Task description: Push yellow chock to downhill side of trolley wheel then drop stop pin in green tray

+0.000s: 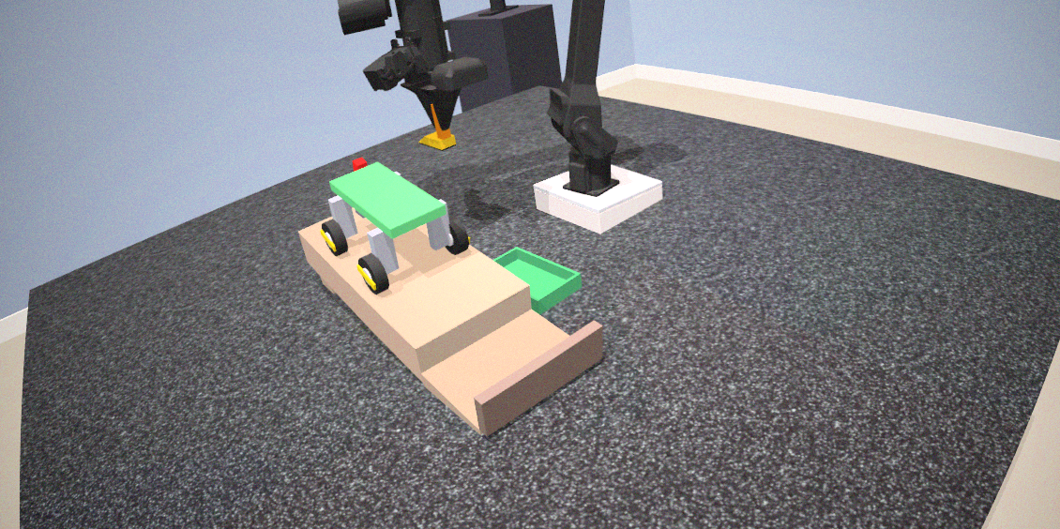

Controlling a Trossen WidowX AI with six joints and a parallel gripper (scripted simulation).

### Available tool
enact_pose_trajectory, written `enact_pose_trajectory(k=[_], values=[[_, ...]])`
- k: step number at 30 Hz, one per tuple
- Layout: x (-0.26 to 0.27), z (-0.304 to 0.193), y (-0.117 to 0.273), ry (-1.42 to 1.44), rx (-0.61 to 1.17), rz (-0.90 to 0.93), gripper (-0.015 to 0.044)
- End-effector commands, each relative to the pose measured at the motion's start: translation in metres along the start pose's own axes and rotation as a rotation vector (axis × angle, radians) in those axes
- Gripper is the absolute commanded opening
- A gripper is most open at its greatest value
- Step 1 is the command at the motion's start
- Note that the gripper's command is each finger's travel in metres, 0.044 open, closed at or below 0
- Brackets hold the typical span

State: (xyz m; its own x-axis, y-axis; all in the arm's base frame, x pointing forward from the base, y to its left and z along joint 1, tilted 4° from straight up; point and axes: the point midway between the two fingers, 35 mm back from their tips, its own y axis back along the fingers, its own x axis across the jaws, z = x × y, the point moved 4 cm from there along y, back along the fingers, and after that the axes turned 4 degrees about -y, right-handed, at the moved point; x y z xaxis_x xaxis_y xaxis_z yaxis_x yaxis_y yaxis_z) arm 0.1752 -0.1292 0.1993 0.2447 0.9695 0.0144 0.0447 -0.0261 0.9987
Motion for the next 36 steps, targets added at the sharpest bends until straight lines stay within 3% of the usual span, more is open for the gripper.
enact_pose_trajectory(k=[1,36], values=[[0.013,0.002,0.000,-0.001,-0.011,0.002,0.0000],[0.134,0.023,-0.009,-0.001,-0.013,0.013,0.0000]])
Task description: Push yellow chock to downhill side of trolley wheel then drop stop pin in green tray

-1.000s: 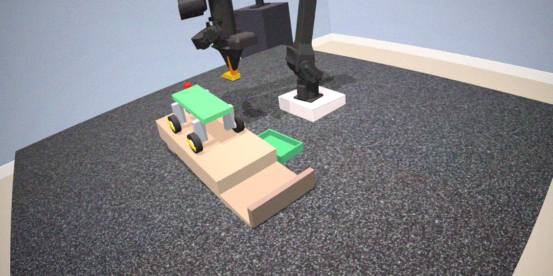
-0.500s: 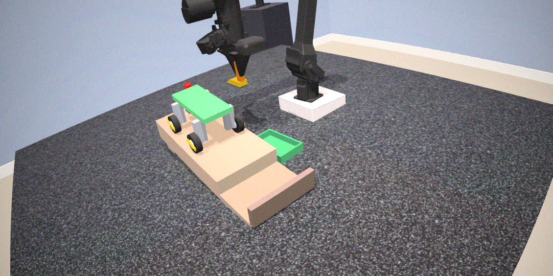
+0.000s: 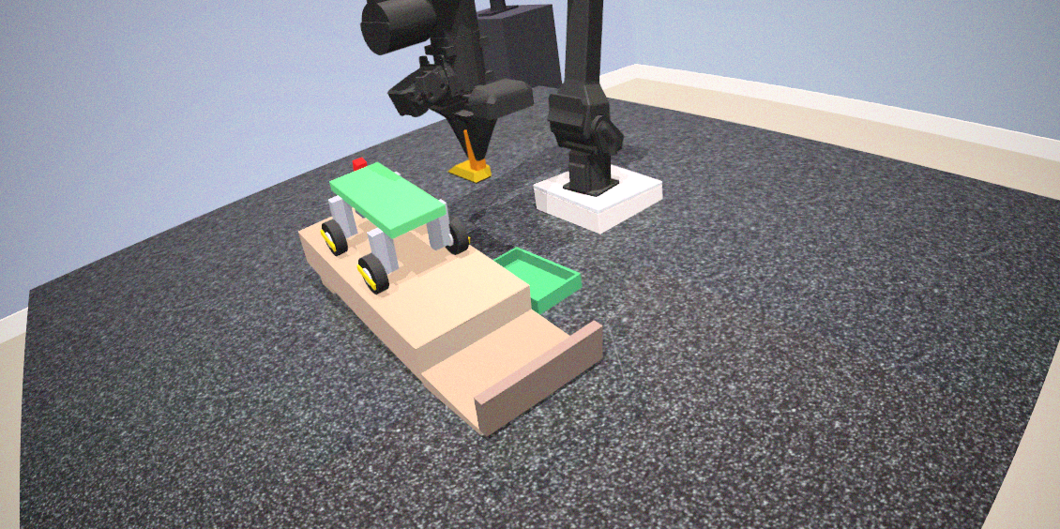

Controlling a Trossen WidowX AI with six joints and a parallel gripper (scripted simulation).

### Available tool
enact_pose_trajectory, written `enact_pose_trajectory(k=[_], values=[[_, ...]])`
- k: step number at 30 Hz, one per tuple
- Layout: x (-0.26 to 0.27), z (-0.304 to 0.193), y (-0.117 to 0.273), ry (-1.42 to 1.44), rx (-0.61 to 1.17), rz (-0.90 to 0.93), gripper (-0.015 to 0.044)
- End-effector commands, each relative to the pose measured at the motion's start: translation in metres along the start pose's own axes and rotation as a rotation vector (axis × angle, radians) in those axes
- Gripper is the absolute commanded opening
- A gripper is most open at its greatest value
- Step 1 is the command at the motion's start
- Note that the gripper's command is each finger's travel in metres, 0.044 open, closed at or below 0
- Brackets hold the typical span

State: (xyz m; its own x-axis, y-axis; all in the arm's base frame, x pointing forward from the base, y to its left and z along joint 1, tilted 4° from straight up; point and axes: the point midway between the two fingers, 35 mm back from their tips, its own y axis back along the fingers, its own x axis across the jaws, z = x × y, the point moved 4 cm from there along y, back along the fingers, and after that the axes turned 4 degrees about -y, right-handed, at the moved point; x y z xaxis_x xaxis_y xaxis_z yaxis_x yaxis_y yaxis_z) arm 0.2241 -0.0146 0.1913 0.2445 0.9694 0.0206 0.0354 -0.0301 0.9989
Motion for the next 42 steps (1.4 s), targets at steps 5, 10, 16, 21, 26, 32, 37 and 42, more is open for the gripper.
enact_pose_trajectory(k=[5,10,16,21,26,32,37,42], values=[[0.030,0.006,-0.001,-0.001,-0.005,0.009,0.0000],[0.049,0.009,-0.003,-0.001,-0.005,0.010,0.0000],[0.074,0.013,-0.004,-0.001,-0.006,0.012,0.0000],[0.094,0.018,-0.004,-0.001,-0.006,0.014,0.0000],[0.115,0.022,-0.005,0.000,-0.006,0.016,0.0000],[0.128,0.024,-0.005,-0.001,-0.007,-0.021,0.0000],[0.135,0.024,-0.005,0.000,-0.014,-0.095,0.0000],[0.136,0.029,-0.006,0.000,-0.015,-0.095,0.0000]])
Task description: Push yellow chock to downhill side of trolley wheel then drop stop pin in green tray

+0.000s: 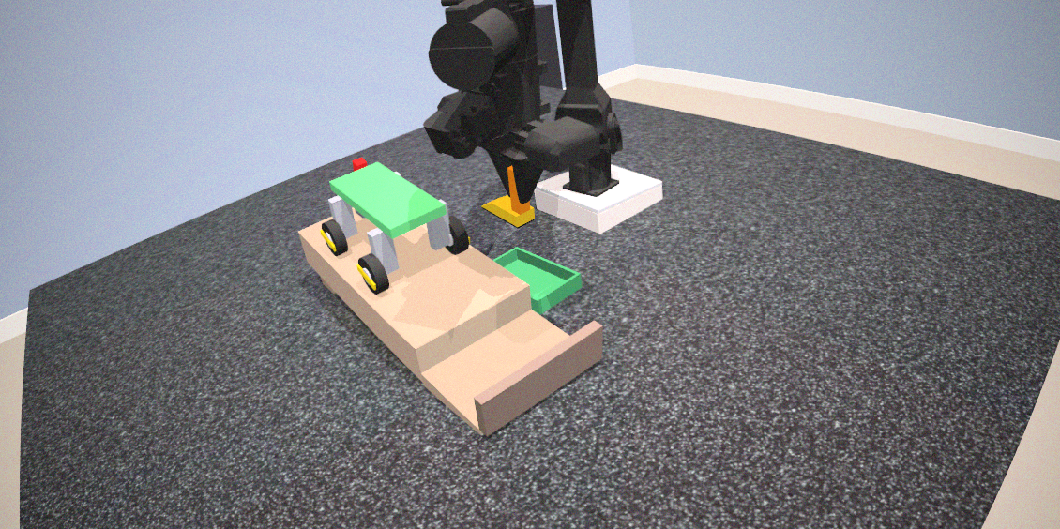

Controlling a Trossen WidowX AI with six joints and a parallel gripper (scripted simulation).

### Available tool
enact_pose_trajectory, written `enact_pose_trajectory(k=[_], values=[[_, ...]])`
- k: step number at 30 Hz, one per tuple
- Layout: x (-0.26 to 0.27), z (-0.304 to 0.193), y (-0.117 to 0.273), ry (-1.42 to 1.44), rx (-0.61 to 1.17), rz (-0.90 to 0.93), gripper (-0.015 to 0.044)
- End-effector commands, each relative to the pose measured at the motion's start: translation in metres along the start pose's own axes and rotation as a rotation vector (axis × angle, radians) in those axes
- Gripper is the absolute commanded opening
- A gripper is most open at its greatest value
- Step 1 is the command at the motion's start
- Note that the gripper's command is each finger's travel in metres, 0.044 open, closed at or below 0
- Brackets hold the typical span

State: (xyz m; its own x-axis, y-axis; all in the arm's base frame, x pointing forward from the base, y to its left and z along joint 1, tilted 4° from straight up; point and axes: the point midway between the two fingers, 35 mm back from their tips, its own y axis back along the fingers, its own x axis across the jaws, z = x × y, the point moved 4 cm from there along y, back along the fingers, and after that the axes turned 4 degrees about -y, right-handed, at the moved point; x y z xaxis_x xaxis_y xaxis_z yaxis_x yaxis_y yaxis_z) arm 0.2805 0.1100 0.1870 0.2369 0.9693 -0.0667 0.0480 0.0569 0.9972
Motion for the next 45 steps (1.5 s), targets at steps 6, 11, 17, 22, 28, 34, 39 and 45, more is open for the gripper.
enact_pose_trajectory(k=[6,11,17,22,28,34,39,45], values=[[0.004,0.022,-0.004,-0.005,-0.007,-0.007,0.0000],[0.005,0.029,-0.005,-0.005,-0.008,-0.007,0.0000],[0.006,0.027,-0.017,-0.005,-0.007,-0.007,0.0000],[0.006,0.028,-0.031,-0.005,-0.007,-0.007,0.0000],[0.006,0.027,-0.048,-0.005,-0.007,-0.008,0.0000],[0.005,0.028,-0.064,-0.005,-0.007,-0.008,0.0000],[0.004,0.029,-0.069,-0.005,-0.007,-0.008,0.0000],[0.000,0.028,-0.068,-0.005,-0.007,-0.008,0.0000]])
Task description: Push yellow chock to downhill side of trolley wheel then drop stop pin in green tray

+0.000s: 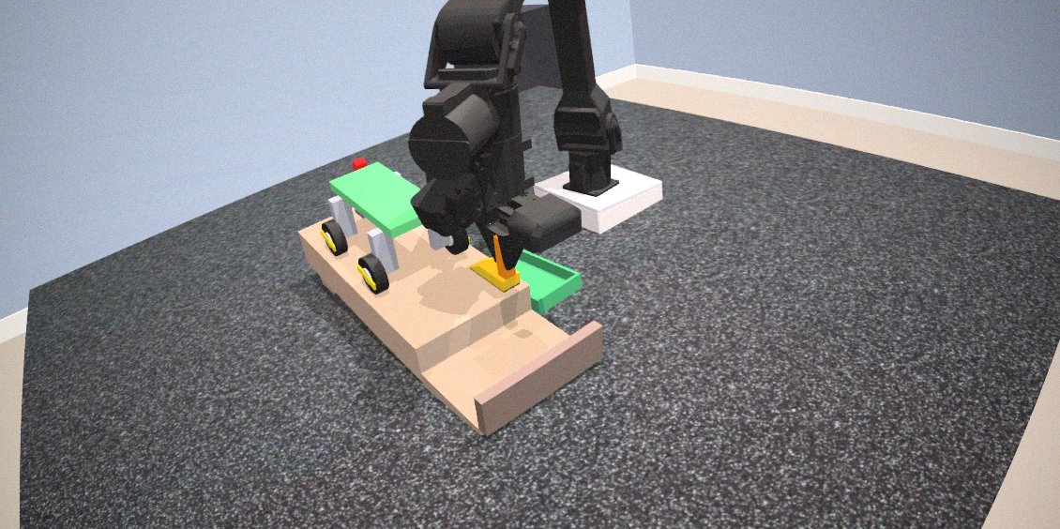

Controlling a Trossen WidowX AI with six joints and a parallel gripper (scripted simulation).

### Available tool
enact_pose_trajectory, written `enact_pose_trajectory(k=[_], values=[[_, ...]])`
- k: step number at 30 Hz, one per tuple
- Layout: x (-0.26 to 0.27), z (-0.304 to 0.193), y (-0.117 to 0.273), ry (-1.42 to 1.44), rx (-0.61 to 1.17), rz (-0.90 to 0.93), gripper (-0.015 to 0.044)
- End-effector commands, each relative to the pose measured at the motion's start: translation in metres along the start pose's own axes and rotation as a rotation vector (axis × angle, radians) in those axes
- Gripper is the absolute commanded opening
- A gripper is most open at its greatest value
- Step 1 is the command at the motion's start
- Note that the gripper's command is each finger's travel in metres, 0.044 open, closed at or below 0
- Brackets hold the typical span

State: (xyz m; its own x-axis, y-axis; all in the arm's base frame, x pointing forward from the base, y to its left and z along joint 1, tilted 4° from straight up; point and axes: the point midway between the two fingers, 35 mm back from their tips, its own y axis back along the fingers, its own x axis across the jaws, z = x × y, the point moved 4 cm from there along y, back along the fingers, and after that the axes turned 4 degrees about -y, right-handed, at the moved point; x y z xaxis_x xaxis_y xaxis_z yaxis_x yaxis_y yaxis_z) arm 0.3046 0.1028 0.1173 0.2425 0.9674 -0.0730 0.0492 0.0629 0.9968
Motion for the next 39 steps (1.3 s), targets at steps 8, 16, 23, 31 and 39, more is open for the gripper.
enact_pose_trajectory(k=[8,16,23,31,39], values=[[-0.010,-0.001,0.000,0.001,-0.007,-0.003,0.0000],[-0.015,-0.001,0.000,0.001,-0.007,-0.003,0.0000],[-0.020,-0.002,0.000,0.001,-0.007,-0.003,0.0000],[-0.026,-0.002,0.000,0.001,-0.007,-0.004,0.0000],[-0.032,-0.002,0.000,0.001,-0.007,-0.004,0.0000]])
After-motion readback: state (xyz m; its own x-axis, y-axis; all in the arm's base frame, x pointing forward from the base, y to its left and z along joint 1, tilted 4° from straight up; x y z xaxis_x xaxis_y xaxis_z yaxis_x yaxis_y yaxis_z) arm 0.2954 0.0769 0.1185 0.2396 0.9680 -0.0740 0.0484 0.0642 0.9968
